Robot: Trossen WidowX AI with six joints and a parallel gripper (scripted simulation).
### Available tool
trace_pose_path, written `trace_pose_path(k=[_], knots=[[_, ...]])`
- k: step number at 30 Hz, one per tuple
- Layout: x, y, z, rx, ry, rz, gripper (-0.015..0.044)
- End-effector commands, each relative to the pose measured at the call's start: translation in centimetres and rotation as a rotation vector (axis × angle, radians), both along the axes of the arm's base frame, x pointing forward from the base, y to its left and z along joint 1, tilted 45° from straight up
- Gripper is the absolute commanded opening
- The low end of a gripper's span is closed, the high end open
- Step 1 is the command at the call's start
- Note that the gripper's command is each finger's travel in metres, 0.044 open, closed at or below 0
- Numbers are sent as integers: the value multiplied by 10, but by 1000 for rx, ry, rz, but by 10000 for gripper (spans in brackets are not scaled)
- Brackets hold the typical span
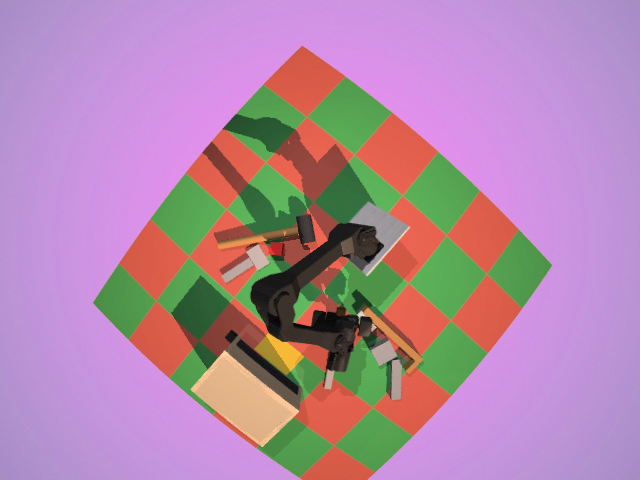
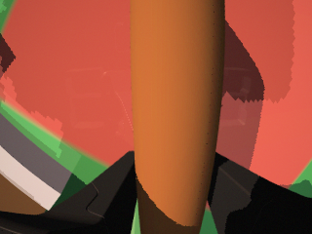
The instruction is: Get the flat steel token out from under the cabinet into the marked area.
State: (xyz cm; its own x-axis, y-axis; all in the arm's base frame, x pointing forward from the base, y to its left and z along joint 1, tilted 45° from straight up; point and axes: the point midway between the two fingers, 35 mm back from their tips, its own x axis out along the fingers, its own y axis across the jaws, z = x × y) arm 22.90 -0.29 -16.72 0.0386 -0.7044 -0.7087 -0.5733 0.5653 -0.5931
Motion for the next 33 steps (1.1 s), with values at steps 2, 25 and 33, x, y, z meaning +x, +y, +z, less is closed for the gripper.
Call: trace_pose_path(k=[2,25,33], knots=[[1,7,-4,9,-2,5,0],[-5,26,-23,11,-3,5,0],[-6,33,-29,12,-3,6,0]])
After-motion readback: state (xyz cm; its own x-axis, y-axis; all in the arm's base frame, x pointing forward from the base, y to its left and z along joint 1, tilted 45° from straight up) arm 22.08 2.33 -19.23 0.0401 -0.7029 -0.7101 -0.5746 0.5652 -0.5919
